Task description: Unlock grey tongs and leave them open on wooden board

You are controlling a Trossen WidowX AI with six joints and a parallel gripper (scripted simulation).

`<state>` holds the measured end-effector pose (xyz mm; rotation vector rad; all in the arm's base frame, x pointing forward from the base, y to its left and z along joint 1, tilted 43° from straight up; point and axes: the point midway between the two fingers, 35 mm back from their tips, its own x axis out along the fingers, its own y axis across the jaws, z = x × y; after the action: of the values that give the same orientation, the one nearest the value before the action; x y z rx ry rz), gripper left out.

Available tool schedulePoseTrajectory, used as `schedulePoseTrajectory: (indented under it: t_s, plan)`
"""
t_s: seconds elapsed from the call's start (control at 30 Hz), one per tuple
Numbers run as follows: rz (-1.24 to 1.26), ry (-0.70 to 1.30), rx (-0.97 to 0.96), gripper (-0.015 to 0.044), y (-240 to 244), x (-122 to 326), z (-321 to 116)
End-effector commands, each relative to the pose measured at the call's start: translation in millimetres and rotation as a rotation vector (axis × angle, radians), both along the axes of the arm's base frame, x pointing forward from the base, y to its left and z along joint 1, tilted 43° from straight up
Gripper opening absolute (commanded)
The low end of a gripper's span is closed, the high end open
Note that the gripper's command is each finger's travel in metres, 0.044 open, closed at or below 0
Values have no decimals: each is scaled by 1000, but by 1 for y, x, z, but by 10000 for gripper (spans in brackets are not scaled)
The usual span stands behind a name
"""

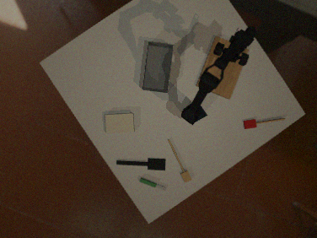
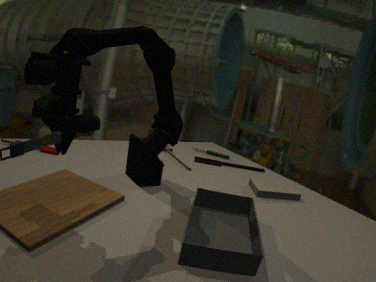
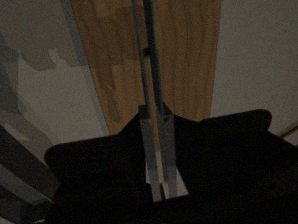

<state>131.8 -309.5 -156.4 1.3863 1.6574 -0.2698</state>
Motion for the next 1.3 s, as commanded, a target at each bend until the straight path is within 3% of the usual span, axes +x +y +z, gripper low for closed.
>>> schedulePoseTrajectory:
  t_s: [0.0, 1.27]
  plan:
    - [-2, 0, -5, -150, 2, 1, -5]
    - [-2, -1, -5, -150, 42, 6, -53]
